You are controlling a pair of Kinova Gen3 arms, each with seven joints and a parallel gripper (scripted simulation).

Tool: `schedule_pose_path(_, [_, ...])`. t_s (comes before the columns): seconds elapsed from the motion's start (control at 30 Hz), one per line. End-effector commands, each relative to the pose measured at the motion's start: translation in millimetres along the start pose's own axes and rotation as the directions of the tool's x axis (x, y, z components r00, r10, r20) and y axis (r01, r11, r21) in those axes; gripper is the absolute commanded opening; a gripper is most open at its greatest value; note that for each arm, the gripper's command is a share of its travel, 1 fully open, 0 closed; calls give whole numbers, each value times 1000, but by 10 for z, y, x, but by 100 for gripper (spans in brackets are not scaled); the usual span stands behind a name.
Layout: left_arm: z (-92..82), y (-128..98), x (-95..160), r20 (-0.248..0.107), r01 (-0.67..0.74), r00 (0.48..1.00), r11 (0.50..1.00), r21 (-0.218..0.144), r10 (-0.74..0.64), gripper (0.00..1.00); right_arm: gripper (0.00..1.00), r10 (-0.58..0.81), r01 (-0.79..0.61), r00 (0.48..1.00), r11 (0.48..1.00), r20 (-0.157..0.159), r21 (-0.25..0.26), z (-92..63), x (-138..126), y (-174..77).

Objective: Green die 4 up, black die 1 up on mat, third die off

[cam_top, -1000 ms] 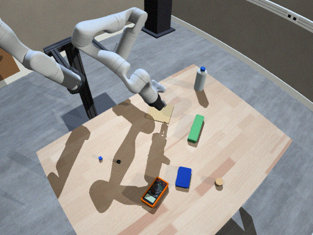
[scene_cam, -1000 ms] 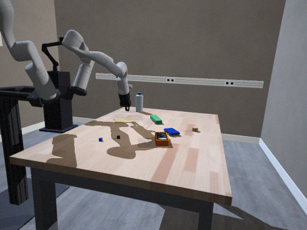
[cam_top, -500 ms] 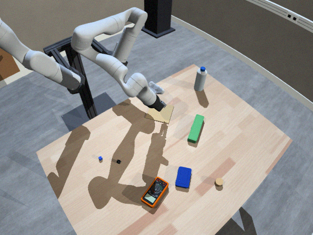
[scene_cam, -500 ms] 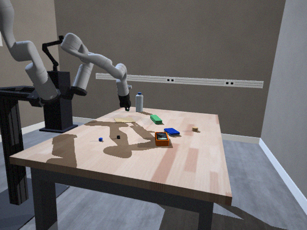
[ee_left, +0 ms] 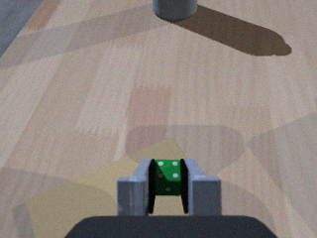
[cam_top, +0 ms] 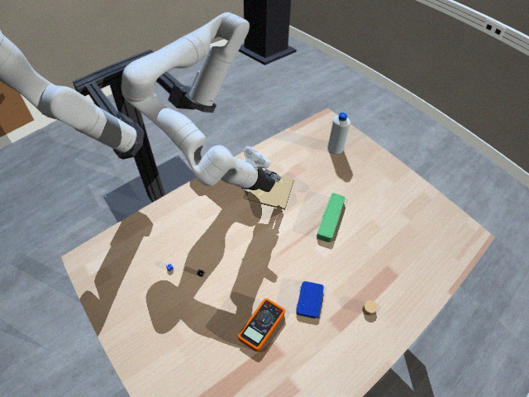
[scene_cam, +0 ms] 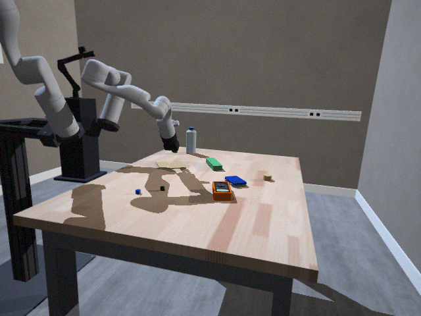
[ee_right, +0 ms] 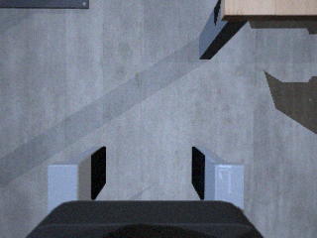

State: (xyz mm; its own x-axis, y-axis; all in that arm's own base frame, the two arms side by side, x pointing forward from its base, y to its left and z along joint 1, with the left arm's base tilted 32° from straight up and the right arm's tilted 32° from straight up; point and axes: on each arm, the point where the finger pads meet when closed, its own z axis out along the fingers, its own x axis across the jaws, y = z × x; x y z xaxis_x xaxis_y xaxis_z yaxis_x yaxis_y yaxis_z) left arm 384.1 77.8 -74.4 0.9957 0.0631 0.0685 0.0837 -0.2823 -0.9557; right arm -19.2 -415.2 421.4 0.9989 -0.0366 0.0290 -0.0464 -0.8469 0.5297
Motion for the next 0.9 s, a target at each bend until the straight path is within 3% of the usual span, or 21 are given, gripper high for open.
schedule_pose_path(0.0, [-12, -1, 3, 0, 4, 1000, 999, 55, -4, 34, 100, 0, 0, 1000, 1000, 0, -2, -6, 0, 4])
schedule_pose_path(0.87, [-8, 31, 3, -1, 5, 1000, 998, 63, -5, 34, 100, 0, 0, 1000, 1000, 0, -2, -6, 0, 4])
